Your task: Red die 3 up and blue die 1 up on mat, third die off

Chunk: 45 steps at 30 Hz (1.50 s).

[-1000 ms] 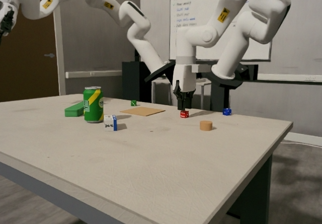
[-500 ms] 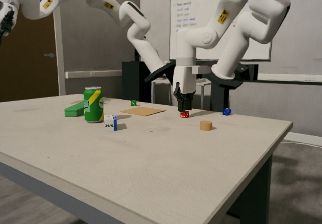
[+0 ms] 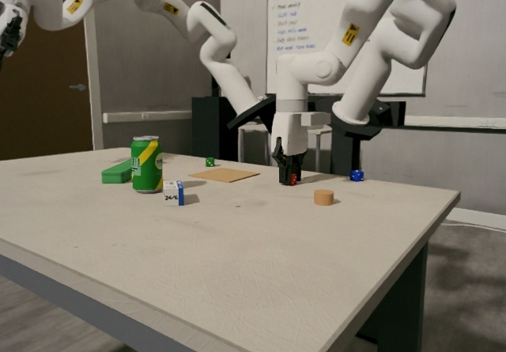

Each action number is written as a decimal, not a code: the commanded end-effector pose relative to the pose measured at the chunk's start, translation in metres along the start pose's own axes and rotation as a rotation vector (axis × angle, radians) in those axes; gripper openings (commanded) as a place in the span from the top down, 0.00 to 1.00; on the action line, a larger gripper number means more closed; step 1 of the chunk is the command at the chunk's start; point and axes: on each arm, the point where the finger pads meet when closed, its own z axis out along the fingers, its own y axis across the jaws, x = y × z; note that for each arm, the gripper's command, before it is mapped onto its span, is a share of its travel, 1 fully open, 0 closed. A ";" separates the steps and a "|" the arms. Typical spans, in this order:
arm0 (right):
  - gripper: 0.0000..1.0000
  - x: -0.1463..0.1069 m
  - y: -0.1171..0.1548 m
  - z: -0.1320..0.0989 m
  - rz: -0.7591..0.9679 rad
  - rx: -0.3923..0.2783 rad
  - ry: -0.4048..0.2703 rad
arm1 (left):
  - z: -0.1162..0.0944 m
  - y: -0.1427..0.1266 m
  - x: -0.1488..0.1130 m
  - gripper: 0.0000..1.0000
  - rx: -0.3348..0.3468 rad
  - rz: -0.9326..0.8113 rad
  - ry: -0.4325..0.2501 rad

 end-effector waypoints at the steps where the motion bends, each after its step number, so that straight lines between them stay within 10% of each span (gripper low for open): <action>1: 0.00 0.002 -0.001 -0.002 -0.002 -0.001 0.005 | 0.002 0.001 0.000 0.57 -0.003 -0.001 0.000; 23: 0.00 0.002 -0.001 -0.002 -0.002 -0.001 0.005 | 0.003 0.001 0.000 0.57 -0.003 -0.001 0.000; 24: 0.00 0.002 -0.001 -0.002 -0.002 -0.001 0.005 | 0.003 0.001 0.000 0.78 -0.003 -0.001 0.000; 45: 0.00 0.002 -0.001 -0.002 -0.002 -0.001 0.005 | 0.003 0.001 0.000 0.78 -0.003 -0.001 0.000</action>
